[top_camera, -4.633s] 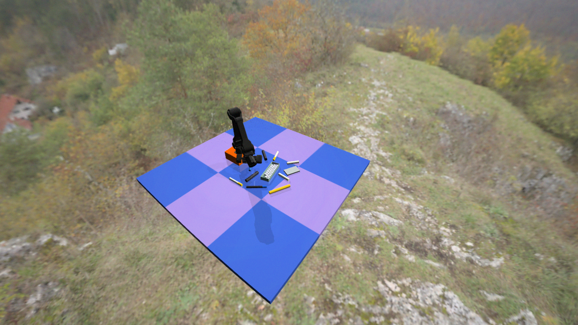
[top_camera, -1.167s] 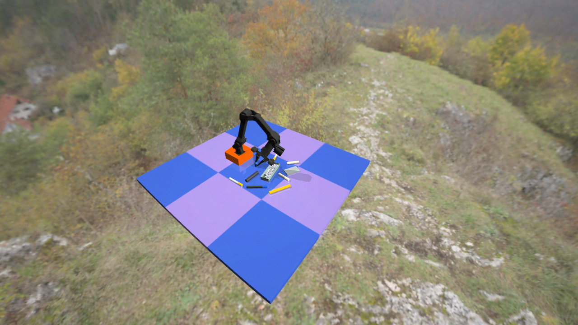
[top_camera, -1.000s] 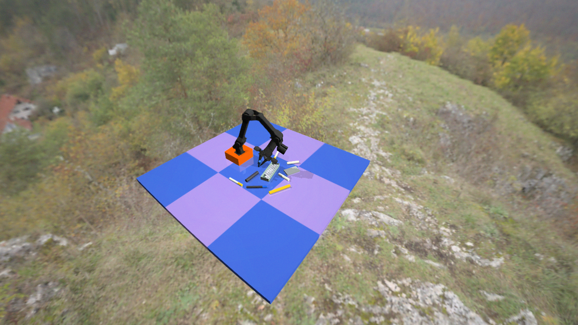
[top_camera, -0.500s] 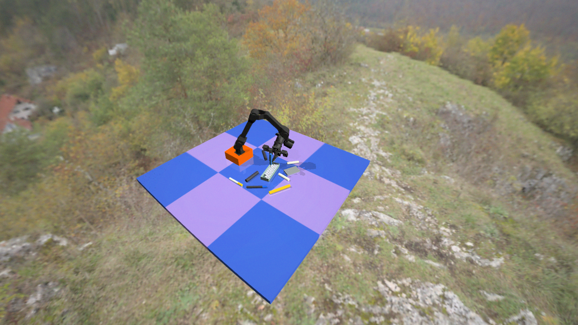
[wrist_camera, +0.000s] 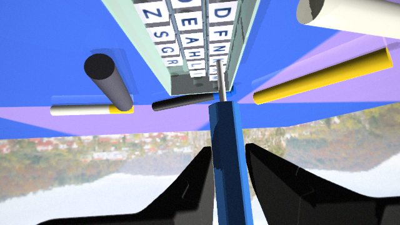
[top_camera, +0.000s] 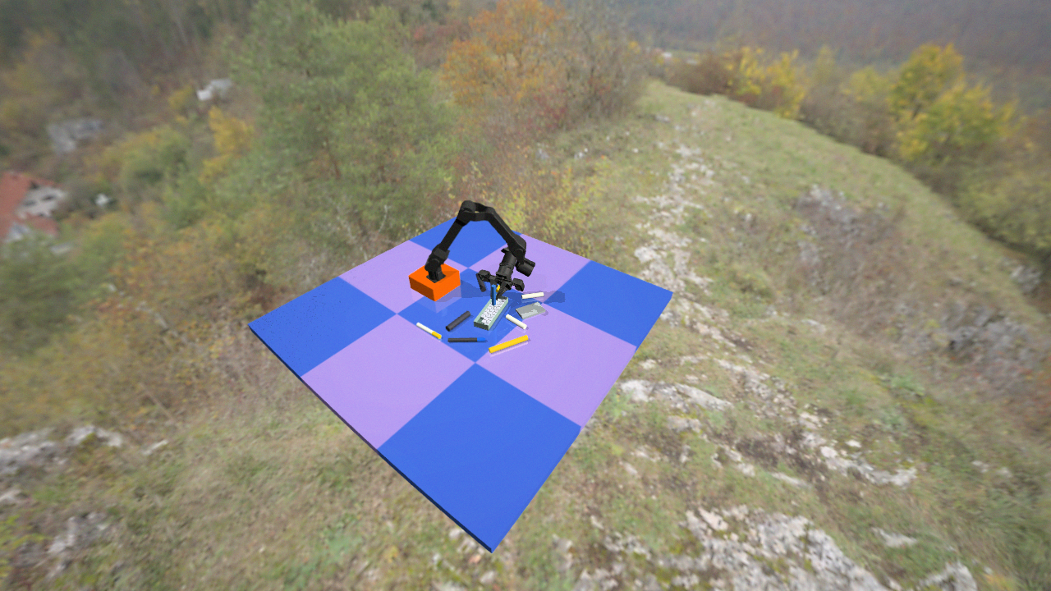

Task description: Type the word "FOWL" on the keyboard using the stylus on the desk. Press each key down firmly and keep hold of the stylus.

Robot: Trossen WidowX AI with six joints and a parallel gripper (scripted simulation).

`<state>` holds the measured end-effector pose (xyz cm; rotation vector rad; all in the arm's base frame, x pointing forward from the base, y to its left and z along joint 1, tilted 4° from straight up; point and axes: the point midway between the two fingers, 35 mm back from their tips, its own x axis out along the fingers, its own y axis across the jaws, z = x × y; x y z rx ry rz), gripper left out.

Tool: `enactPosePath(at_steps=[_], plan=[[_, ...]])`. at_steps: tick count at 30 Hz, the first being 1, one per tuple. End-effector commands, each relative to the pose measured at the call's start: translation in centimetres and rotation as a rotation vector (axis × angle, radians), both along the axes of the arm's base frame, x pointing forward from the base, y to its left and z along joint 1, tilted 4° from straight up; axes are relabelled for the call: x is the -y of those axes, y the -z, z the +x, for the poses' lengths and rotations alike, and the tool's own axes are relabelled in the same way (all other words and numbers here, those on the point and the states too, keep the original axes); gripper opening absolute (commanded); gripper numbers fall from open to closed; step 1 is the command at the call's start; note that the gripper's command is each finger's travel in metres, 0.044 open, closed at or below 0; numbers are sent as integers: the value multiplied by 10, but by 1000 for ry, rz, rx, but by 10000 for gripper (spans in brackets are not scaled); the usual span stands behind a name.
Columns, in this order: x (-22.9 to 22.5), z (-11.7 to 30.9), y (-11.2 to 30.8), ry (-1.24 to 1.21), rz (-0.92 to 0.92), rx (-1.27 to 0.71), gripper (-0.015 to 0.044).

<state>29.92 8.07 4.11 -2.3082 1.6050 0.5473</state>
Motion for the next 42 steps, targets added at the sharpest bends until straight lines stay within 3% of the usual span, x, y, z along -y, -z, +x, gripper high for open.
enactPosePath(at_steps=[1,12,15,16,42], plan=[[1,0,2,-2,-1,6,0],[1,0,2,-2,-1,6,0],[0,3,3,-2,-1,6,79],[-1,4,3,-2,-1,6,81],[0,4,15,-2,-1,6,81]])
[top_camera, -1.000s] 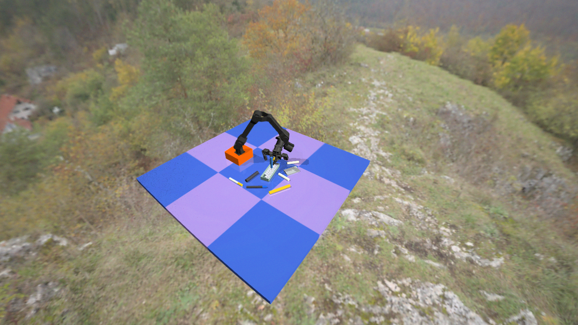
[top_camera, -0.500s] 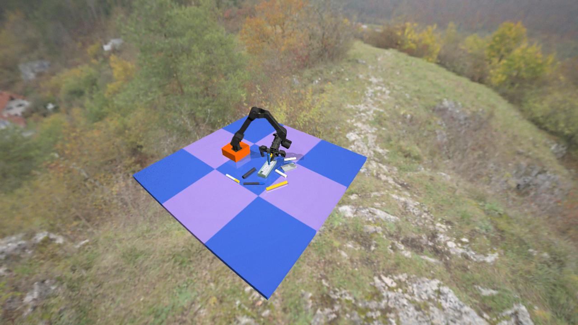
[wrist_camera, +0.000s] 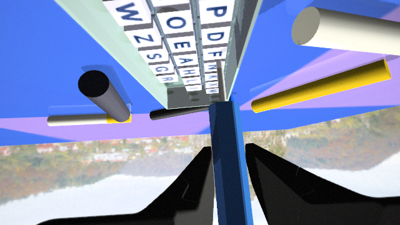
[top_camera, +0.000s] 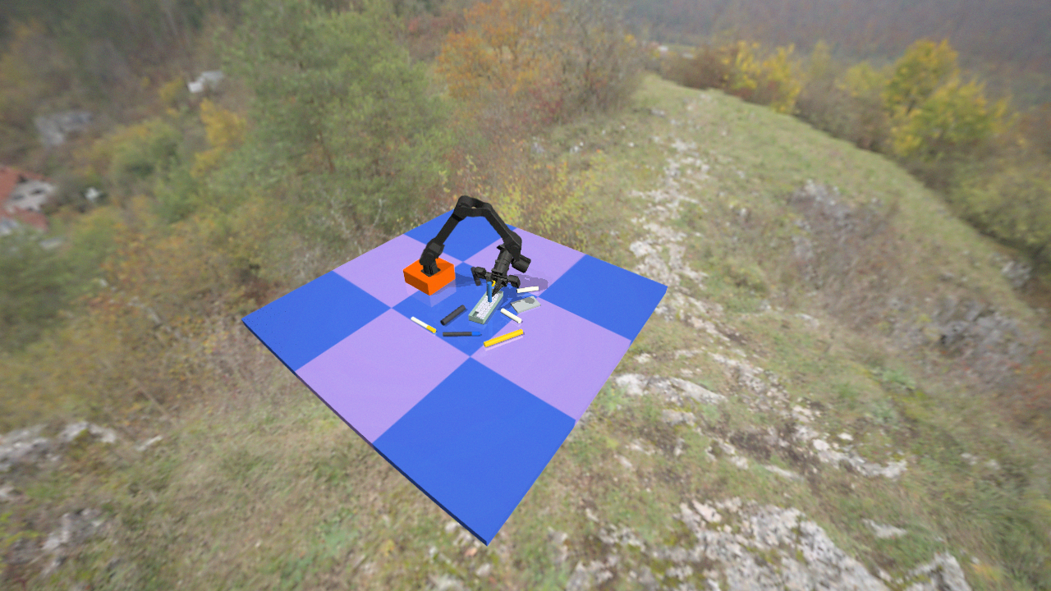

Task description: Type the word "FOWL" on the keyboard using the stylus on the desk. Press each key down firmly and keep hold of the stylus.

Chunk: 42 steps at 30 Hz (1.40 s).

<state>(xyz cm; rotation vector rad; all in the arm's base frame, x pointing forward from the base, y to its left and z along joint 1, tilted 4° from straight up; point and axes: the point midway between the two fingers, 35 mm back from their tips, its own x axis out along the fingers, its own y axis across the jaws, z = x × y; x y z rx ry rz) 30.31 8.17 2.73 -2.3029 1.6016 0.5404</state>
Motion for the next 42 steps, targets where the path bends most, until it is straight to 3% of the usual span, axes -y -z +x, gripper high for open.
enactPosePath(at_steps=[1,25,34,42], plan=[[1,0,1,-4,-5,-1,81],[1,1,8,-4,-5,-1,81],[-1,0,-30,-4,-5,-1,81],[0,-1,-27,-5,-6,-4,64]])
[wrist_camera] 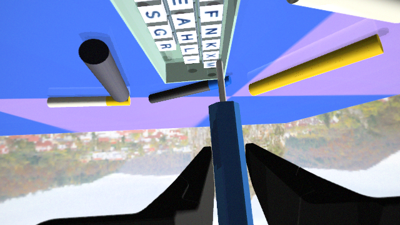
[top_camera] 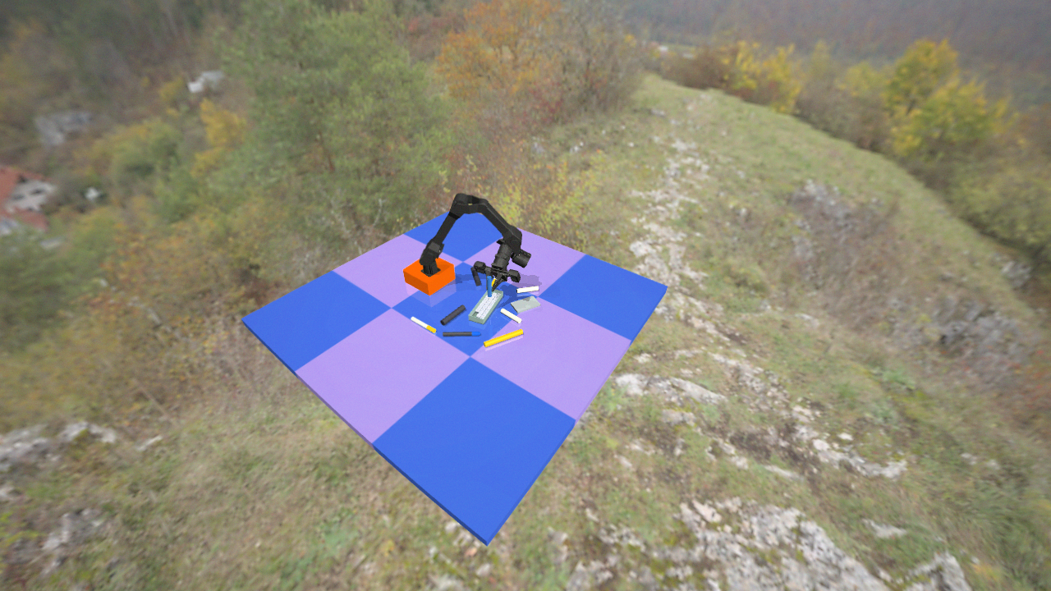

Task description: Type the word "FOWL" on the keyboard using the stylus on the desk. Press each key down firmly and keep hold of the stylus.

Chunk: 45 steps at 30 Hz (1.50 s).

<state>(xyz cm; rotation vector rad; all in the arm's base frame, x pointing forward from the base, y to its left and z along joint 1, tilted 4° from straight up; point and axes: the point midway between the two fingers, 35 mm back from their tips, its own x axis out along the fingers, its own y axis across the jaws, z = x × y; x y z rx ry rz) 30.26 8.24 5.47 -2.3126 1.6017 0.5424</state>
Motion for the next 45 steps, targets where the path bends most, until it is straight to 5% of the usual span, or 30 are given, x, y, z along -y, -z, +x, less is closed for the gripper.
enactPosePath(at_steps=[1,5,40,43,45], plan=[[0,0,1,0,0,0,58],[-2,-2,1,0,1,0,0],[-23,-28,18,3,0,-2,0],[-23,-30,20,3,0,-2,79],[-23,-30,21,3,0,-2,81]])
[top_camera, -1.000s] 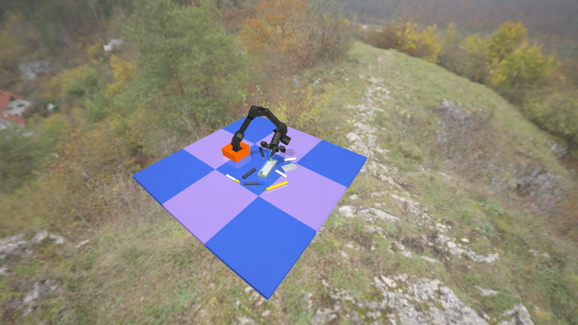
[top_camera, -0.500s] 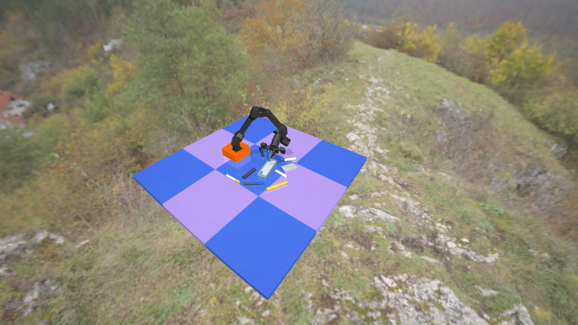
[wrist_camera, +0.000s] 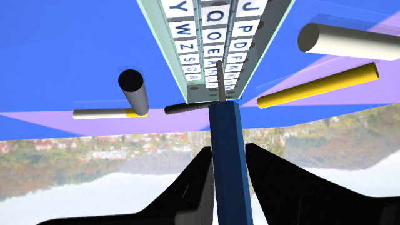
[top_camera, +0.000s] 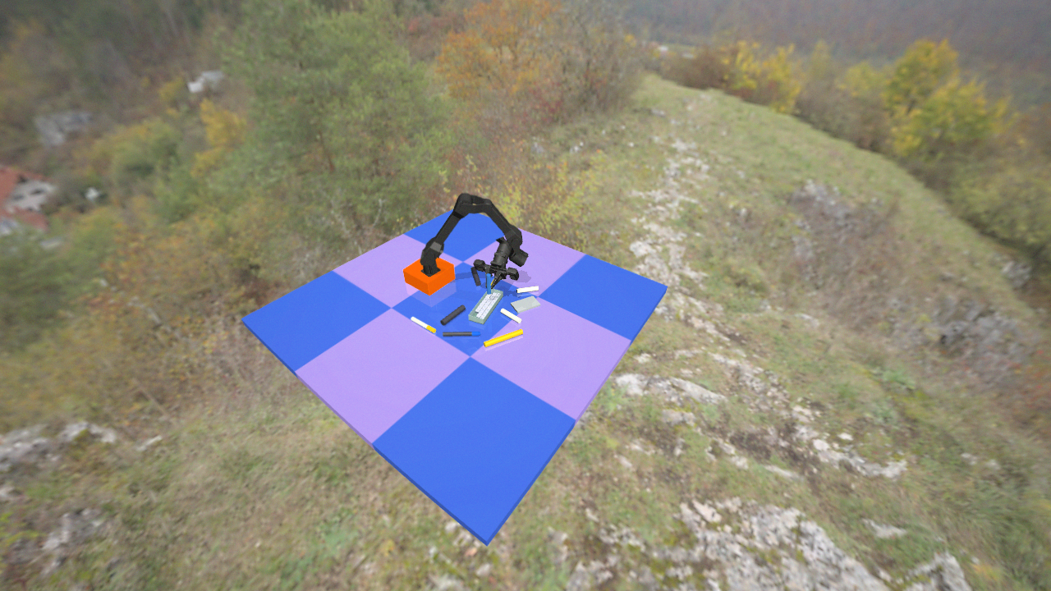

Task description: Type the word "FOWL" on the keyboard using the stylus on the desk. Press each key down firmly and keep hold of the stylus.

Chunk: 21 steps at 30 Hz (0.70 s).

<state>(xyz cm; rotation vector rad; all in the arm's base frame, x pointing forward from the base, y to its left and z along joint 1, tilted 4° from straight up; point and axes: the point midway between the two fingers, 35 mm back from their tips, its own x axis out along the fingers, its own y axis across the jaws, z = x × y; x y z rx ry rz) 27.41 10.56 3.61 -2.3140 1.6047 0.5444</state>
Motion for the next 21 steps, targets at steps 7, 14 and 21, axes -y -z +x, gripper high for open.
enactPosePath(at_steps=[7,14,21], plan=[[0,-1,4,3,2,1,81],[0,-1,8,3,2,1,81],[0,-1,11,3,2,1,81]])
